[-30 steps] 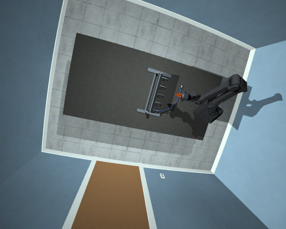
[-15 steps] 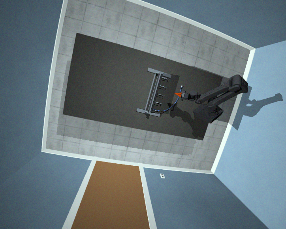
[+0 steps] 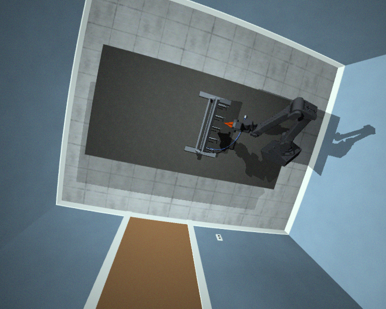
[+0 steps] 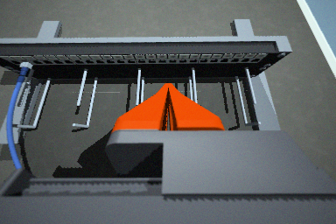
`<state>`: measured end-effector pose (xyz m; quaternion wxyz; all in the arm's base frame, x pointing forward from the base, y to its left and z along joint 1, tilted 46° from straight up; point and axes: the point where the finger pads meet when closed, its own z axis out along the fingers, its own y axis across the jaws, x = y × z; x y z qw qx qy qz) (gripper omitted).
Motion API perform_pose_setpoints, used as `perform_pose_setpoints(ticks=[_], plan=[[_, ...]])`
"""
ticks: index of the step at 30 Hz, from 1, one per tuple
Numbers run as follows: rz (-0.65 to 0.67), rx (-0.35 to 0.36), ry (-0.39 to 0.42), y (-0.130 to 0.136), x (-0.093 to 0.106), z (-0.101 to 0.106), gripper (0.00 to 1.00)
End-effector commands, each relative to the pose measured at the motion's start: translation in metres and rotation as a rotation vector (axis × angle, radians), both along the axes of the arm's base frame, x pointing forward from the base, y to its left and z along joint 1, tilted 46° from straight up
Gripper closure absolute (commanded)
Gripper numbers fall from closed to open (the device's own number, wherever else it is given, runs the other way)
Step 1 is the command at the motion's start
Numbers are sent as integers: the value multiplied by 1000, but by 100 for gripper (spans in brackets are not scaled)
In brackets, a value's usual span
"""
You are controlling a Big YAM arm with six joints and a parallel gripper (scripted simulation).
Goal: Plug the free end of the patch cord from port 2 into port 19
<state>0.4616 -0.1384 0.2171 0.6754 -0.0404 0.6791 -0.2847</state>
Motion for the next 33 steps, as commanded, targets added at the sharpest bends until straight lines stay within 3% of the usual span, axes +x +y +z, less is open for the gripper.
perform_pose_setpoints(ticks=[1, 10, 33], plan=[[0, 7, -20, -9, 21, 7, 100], [8, 9, -7, -13, 46, 5, 100], [2, 14, 9, -15, 41, -3, 100]])
